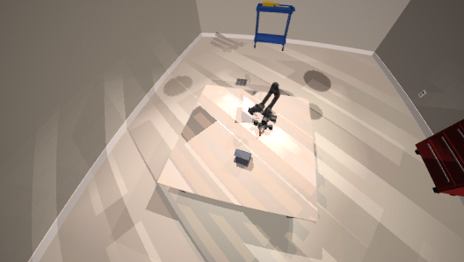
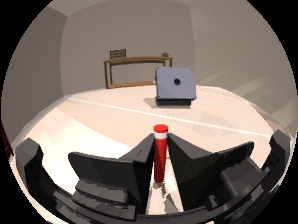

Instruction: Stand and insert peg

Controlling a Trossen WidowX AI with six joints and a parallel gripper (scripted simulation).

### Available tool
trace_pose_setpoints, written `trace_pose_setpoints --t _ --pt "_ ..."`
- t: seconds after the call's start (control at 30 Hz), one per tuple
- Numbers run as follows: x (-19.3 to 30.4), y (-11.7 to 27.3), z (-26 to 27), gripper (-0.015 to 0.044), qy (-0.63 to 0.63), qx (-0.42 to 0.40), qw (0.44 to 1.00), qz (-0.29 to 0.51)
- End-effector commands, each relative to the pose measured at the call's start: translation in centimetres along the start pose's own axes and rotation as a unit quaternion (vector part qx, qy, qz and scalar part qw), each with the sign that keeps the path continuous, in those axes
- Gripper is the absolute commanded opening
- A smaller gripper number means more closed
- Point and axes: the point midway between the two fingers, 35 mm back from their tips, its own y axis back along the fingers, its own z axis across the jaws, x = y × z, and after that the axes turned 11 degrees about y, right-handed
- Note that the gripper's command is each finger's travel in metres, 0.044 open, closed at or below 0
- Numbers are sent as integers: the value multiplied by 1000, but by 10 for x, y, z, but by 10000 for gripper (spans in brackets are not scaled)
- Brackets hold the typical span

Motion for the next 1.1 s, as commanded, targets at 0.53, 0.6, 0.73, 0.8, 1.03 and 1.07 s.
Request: trace_pose_setpoints --t 0.53,0.6,0.73,0.8,1.03,1.07 --pt "3 3 -1 50 0 2 1000 -5" --pt "4 3 -1 50 -1 3 1000 -6" --pt "4 4 -1 50 -2 3 1000 -9" --pt "4 4 -1 50 -3 4 1000 -11" --pt "5 5 -1 50 -6 5 1000 -16" --pt "5 5 -1 50 -6 5 1000 -17"
